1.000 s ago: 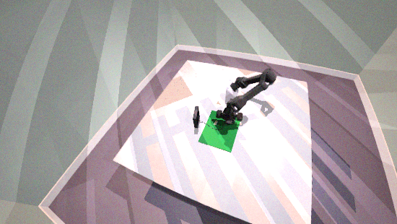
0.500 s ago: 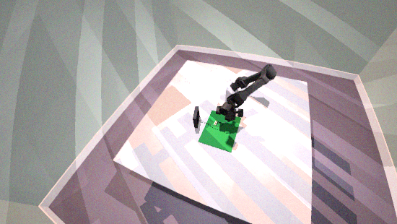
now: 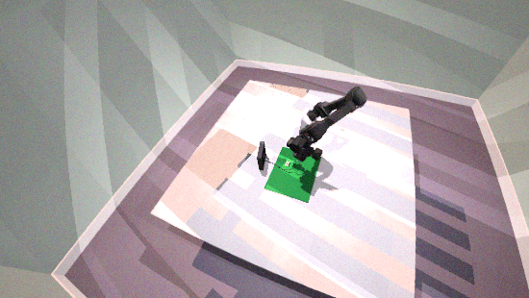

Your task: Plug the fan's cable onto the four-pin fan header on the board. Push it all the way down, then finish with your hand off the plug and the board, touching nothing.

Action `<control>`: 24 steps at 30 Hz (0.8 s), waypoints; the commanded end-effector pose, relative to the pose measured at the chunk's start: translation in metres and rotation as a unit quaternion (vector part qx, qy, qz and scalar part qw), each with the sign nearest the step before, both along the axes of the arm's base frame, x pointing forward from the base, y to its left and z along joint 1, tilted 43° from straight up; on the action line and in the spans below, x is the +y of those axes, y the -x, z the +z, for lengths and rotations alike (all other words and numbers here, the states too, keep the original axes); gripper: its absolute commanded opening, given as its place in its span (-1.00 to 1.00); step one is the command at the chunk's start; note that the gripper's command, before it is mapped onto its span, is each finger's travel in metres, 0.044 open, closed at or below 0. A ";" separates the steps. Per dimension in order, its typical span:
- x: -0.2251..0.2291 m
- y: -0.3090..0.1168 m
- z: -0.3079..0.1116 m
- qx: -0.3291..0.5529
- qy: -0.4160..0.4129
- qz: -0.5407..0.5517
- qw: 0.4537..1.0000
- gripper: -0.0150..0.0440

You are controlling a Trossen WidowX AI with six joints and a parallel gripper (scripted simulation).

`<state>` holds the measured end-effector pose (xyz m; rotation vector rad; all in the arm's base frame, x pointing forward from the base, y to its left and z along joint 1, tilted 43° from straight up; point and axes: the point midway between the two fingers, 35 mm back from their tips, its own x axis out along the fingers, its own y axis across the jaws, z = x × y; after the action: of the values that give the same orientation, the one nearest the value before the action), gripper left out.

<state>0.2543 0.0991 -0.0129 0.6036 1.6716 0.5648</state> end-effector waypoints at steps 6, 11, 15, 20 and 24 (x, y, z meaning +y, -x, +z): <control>-0.006 -0.007 -0.005 0.106 0.028 -0.120 0.987 -0.49; -0.009 -0.010 -0.008 0.162 0.041 -0.182 0.969 -0.49; -0.011 -0.012 -0.010 0.206 0.051 -0.231 0.950 -0.49; -0.014 -0.014 -0.013 0.259 0.064 -0.290 0.919 -0.49; -0.016 -0.016 -0.016 0.300 0.073 -0.336 0.890 -0.49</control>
<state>0.2677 0.0858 -0.0266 1.1854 1.8766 -0.1688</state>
